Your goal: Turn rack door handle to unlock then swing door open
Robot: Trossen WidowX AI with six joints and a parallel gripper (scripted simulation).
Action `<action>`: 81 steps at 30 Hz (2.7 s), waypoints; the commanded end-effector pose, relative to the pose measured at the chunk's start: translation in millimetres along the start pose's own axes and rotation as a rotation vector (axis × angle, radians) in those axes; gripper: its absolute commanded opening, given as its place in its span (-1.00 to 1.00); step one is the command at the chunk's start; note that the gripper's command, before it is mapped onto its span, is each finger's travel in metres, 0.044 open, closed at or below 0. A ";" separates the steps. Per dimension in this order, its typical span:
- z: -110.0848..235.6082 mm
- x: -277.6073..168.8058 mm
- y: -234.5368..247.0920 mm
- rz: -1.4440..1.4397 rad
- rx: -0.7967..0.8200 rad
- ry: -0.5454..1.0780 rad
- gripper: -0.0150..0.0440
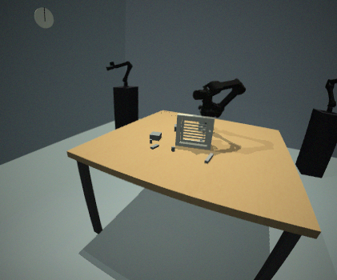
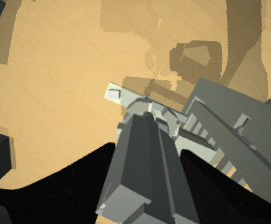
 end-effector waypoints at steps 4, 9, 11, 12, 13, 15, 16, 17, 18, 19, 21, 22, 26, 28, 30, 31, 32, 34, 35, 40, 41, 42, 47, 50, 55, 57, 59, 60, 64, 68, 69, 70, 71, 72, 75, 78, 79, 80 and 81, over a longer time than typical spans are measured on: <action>-0.7 0.1 0.0 -0.024 0.003 0.000 0.51; -0.8 0.1 0.4 -0.262 0.006 0.003 0.51; -0.8 0.1 0.5 -0.360 0.006 0.005 0.51; -0.8 0.1 0.6 -0.410 0.006 0.006 0.51; -0.8 0.1 0.6 -0.459 0.006 0.006 0.51; -0.8 0.1 0.6 -0.559 0.006 0.006 0.51; -0.8 0.1 0.5 -0.608 0.006 0.006 0.51; -0.8 0.1 0.5 -0.658 0.005 0.006 0.51; -0.8 0.1 0.5 -0.707 0.005 0.006 0.51; -0.8 0.1 0.5 -0.757 0.005 0.006 0.51; -0.8 0.1 0.5 -0.856 0.005 0.006 0.51; -0.8 0.1 0.5 -0.906 0.005 0.006 0.51; -0.6 0.1 0.6 -1.104 0.004 0.007 0.51; -0.5 0.0 0.6 -1.203 0.003 0.007 0.51; -0.5 0.0 0.7 -1.303 0.003 0.008 0.51; -0.4 0.0 0.7 -1.352 0.002 0.008 0.51; -0.4 0.0 0.7 -1.402 0.002 0.008 0.51; -0.4 0.0 0.7 -1.501 0.002 0.008 0.51; -0.4 0.0 0.6 -1.551 0.002 0.008 0.51; -0.4 0.0 0.6 -1.798 0.001 0.008 0.51; -0.4 0.0 0.5 -1.848 0.001 0.008 0.51; -0.4 0.0 0.5 -1.898 0.001 0.008 0.51; -0.4 0.0 0.4 -2.145 0.000 0.007 0.51; -0.5 0.0 0.4 -2.294 0.000 0.007 0.51; -0.5 0.1 0.3 -2.542 -0.001 0.006 0.51; -0.5 0.1 0.3 -2.641 -0.001 0.006 0.51; -0.5 0.1 0.2 -2.740 -0.001 0.006 0.51; -0.5 0.1 0.2 -2.790 -0.001 0.006 0.51; -0.5 0.1 0.2 -2.988 -0.001 0.006 0.51; -0.5 0.1 0.1 -3.187 -0.001 0.005 0.51; -0.5 0.1 0.1 -3.236 -0.001 0.005 0.51; -0.5 0.1 0.1 -3.286 -0.001 0.005 0.51; -0.5 0.1 0.1 -3.335 -0.001 0.005 0.51; -0.6 0.1 0.0 -3.385 -0.001 0.005 0.51; -0.6 0.1 0.0 -3.534 -0.001 0.005 0.51; -0.6 0.1 0.0 -3.649 -0.001 0.005 0.51; -0.6 0.1 0.0 -3.657 -0.001 0.005 0.51; -0.6 0.1 0.0 -3.657 -0.001 0.005 0.51; -0.6 0.1 0.0 -3.657 -0.001 0.005 0.51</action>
Point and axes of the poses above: the point midway between the two fingers, 35 mm back from their tips, its own z axis back along the fingers, its own y axis across the jaws, x = y × z, the point moved 7 cm from there along z, back along the fingers, and after that the axes turned 6 degrees about z, right-handed, at the moved point
